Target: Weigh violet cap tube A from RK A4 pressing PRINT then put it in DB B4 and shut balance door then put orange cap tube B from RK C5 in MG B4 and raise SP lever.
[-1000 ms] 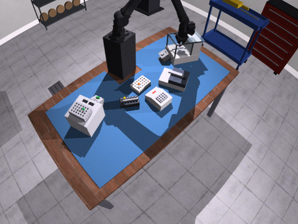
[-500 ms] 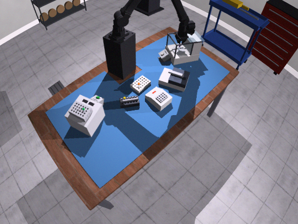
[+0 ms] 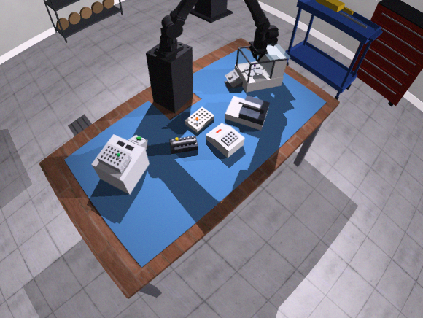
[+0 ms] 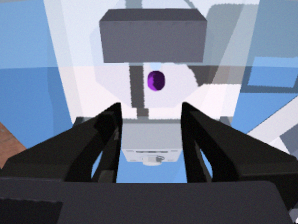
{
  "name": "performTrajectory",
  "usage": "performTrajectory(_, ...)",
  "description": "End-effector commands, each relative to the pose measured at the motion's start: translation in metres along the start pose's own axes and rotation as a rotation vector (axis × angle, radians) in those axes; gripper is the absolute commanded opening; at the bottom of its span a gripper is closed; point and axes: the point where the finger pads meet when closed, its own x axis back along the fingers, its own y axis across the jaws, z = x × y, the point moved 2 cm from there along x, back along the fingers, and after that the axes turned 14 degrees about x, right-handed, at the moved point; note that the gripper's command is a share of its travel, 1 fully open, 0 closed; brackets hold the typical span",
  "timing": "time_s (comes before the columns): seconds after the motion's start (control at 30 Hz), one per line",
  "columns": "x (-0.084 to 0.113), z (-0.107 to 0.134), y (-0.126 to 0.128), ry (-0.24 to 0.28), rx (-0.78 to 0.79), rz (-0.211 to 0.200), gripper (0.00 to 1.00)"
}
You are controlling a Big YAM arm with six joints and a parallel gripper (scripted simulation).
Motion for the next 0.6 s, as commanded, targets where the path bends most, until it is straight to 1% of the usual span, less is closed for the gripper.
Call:
performTrajectory(0.0,0.017,-0.001,0.000,-0.011,0.010,0.003,0.36)
performTrajectory(0.57,0.042,-0.001,0.000,-0.011,0.010,0.003,0.36)
